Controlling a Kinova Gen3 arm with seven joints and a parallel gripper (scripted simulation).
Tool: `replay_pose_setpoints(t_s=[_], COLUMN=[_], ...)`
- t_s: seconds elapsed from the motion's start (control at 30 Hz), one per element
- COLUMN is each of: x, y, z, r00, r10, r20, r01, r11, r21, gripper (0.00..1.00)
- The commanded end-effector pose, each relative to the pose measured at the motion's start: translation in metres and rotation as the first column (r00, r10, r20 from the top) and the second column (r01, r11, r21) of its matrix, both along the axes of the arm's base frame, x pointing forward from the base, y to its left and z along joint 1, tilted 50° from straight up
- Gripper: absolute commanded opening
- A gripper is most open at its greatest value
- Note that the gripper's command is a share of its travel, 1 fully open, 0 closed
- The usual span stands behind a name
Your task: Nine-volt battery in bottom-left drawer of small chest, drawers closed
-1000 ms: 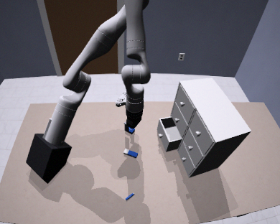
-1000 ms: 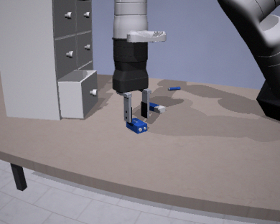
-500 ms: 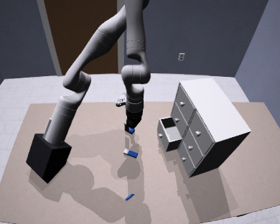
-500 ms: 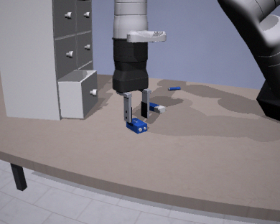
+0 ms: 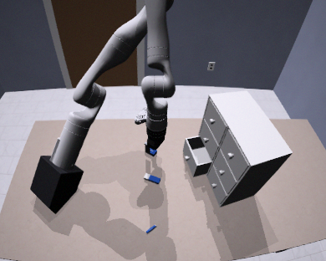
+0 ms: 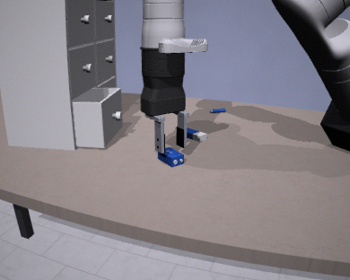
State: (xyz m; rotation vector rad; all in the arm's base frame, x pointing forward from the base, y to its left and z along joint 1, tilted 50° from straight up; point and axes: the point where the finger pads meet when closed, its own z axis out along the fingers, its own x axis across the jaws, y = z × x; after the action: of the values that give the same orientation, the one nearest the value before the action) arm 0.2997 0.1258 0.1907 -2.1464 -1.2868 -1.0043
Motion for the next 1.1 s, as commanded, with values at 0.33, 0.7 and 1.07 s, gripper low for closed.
replay_pose_setpoints(t_s=[0.33,0.7,1.07], x=[0.002,0.005,0.010], y=[-0.003,0.004,0.013], z=[-0.002,-0.008,-0.018], r00=[1.000,1.000,1.000], r10=[-0.001,-0.001,-0.002], r20=[0.005,0.003,0.003], r01=[0.001,0.001,0.002], r11=[1.000,1.000,1.000], r21=[-0.008,-0.007,-0.008], gripper=[0.81,0.81,0.81])
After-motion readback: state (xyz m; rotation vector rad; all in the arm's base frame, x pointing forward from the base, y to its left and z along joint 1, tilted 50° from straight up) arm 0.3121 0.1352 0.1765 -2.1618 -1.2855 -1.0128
